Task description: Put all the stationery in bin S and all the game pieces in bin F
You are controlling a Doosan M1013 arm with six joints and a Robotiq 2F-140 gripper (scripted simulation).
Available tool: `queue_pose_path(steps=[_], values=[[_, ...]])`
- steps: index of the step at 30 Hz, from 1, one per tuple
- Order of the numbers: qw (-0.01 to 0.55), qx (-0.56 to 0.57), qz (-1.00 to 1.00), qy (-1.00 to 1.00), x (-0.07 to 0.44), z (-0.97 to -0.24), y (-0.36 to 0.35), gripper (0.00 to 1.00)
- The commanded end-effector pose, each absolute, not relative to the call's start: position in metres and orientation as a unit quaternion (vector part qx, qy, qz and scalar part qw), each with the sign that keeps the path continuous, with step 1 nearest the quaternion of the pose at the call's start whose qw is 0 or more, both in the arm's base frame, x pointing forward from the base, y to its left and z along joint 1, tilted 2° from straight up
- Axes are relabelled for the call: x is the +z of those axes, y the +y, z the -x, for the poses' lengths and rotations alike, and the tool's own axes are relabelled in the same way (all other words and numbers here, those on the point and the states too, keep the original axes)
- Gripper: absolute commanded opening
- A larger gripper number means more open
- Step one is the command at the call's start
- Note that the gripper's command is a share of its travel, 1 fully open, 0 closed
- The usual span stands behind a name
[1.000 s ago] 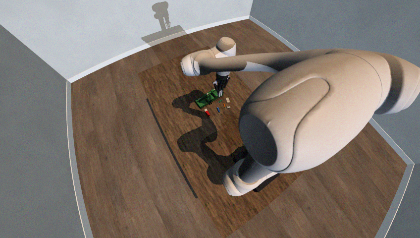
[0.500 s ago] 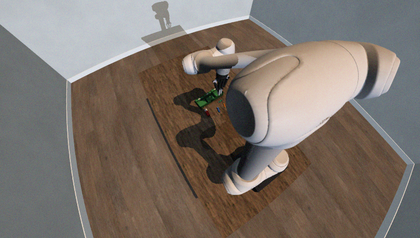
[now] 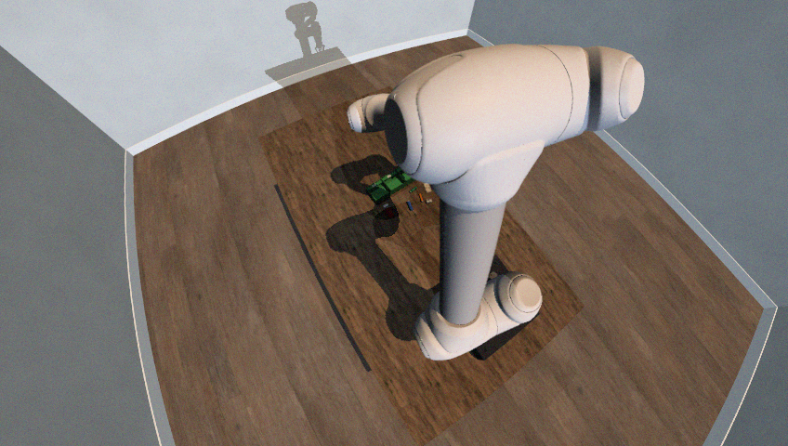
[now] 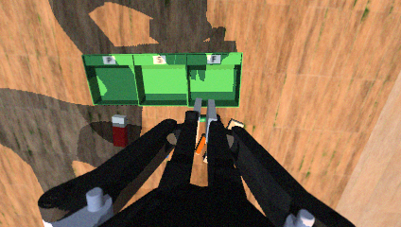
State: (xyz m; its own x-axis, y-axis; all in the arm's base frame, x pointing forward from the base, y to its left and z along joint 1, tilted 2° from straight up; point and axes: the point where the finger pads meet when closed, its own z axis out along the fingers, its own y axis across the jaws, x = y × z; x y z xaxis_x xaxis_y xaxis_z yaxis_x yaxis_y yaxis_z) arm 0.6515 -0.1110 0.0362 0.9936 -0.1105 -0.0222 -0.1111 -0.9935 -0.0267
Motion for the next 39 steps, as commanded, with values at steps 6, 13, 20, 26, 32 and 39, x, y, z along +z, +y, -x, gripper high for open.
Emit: queue_pose_path(steps=[6, 13, 20, 26, 32, 39], values=[[0.014, 0.010, 0.998, 0.055, 0.013, -0.675, -0.128, 0.05], [0.014, 0.010, 0.998, 0.055, 0.003, -0.675, -0.127, 0.05], [0.014, 0.010, 0.998, 0.055, -0.016, -0.675, -0.127, 0.05], [0.014, 0.010, 0.998, 0.055, -0.027, -0.674, -0.126, 0.05], [0.014, 0.010, 0.998, 0.055, -0.043, -0.674, -0.126, 0.05], [0.014, 0.010, 0.998, 0.055, -0.046, -0.674, -0.126, 0.05]])
